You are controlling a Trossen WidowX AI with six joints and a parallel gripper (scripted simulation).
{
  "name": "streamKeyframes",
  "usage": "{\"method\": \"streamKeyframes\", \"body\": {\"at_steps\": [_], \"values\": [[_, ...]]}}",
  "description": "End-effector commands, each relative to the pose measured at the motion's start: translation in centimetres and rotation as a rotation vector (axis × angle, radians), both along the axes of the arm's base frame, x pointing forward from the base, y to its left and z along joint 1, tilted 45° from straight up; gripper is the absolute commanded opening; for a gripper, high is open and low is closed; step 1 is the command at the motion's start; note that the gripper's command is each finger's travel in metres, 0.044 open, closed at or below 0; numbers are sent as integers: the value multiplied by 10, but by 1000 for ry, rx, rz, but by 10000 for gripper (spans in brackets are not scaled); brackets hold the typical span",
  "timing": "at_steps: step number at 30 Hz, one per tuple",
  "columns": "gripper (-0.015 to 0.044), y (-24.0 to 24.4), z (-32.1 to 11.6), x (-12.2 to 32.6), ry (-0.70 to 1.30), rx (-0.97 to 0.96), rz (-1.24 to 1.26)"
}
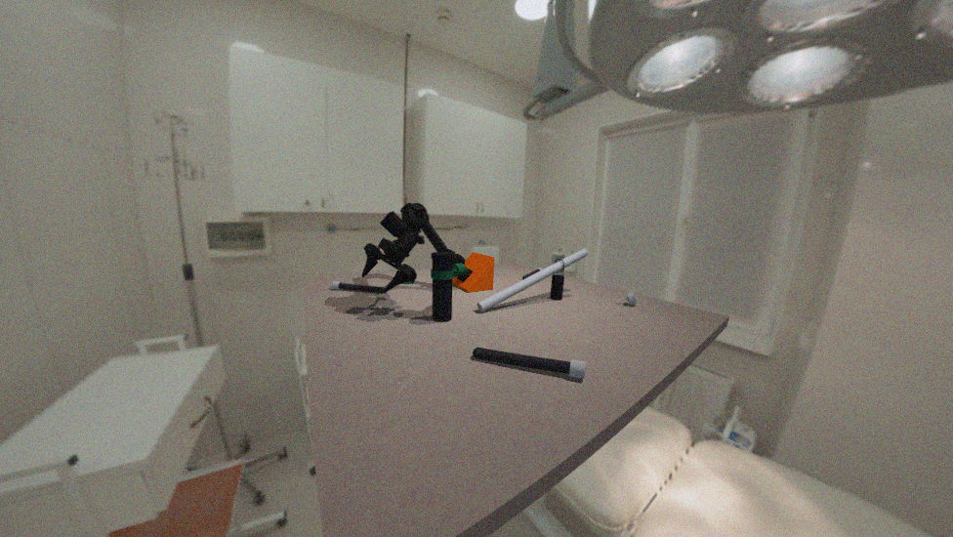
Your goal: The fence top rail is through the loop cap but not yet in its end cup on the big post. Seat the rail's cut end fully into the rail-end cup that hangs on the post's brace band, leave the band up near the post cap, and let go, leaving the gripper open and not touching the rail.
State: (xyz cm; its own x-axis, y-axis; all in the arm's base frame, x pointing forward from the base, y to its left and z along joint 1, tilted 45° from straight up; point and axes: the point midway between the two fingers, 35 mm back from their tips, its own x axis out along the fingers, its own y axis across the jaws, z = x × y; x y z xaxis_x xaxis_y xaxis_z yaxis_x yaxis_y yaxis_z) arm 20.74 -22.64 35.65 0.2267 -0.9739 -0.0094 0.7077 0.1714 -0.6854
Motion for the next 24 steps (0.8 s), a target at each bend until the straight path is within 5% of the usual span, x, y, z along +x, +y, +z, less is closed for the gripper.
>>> {"method": "streamKeyframes", "body": {"at_steps": [1,16,24], "values": [[440,5,7,15,-102,41,61],[440,34,28,67,-450,260,259],[440,93,25,119,-513,408,469]]}}
